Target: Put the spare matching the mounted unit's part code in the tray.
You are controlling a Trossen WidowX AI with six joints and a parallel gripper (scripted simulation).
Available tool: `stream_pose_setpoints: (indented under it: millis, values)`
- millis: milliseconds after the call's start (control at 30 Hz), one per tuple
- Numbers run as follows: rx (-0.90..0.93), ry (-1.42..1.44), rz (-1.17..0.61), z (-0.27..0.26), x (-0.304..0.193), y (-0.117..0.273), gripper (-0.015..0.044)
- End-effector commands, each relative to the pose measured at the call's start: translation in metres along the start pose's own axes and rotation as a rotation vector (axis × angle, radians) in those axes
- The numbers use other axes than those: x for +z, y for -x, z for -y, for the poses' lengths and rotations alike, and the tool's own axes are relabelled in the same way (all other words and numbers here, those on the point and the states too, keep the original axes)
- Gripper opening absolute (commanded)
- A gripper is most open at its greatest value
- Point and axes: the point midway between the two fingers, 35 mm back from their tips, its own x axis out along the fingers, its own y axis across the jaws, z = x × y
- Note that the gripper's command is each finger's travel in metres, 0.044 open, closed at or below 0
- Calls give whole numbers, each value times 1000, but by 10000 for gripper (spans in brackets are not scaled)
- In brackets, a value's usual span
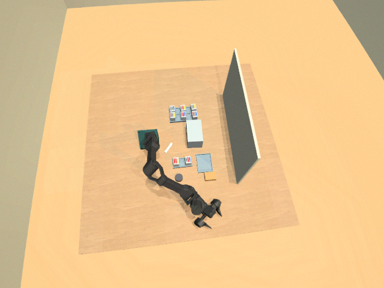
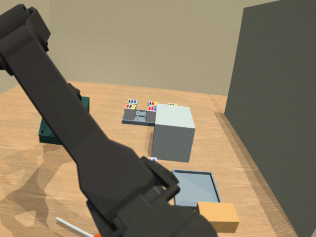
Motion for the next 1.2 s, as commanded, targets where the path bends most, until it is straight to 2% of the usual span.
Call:
stream_pose_setpoints:
  millis: [0,133,300,633,933,1167]
  values:
    - [101,-67,-84,-43,-5,0,440]
    - [213,-115,-185,-93,-13,7,440]
    - [385,-157,-367,-174,-25,36,440]
    - [642,-66,-744,-306,-51,144,440]
    - [727,174,-988,-375,-81,249,440]
    - [646,407,-1080,-394,-90,322,440]
